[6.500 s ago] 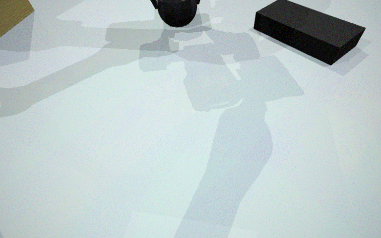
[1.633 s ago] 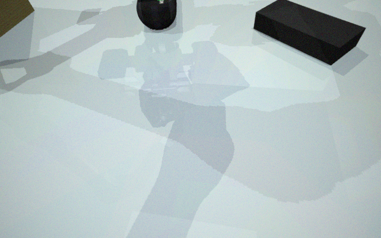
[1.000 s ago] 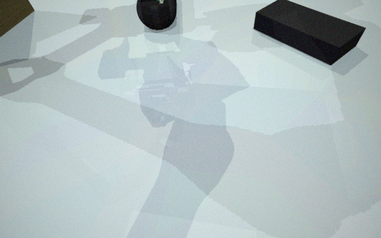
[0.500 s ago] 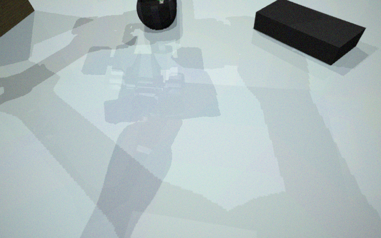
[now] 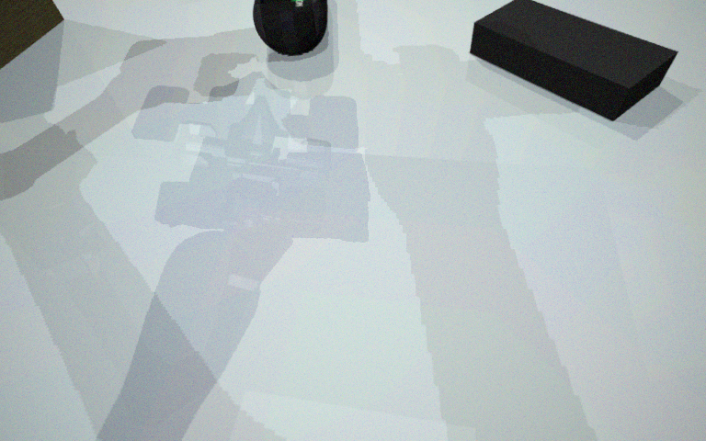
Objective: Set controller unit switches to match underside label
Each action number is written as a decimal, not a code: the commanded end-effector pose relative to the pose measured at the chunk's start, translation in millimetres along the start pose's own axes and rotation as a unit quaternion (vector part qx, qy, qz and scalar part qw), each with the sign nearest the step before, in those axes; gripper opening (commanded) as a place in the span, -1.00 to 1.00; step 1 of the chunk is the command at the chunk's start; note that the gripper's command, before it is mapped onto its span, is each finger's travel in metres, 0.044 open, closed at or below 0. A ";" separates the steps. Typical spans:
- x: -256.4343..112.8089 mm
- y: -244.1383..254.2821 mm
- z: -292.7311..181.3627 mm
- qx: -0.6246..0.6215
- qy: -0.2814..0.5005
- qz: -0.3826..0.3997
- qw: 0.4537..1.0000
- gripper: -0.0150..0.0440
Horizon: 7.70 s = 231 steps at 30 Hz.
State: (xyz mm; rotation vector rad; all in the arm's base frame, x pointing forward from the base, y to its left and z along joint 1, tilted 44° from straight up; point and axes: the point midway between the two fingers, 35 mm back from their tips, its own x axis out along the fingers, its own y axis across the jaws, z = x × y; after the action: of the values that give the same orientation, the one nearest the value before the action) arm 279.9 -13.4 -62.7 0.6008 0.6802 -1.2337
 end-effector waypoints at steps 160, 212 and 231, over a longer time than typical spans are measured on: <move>0.6 73.2 -45.0 -0.154 0.036 -0.106 0.982 -0.49; 27.7 69.0 -62.2 -0.154 0.024 -0.142 0.977 -0.49; -1.4 83.7 -42.6 -0.156 0.022 -0.142 0.977 -0.49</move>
State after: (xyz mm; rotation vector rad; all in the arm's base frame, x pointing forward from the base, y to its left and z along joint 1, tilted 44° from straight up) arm 353.8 38.9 -87.0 0.2846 1.0036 -1.3513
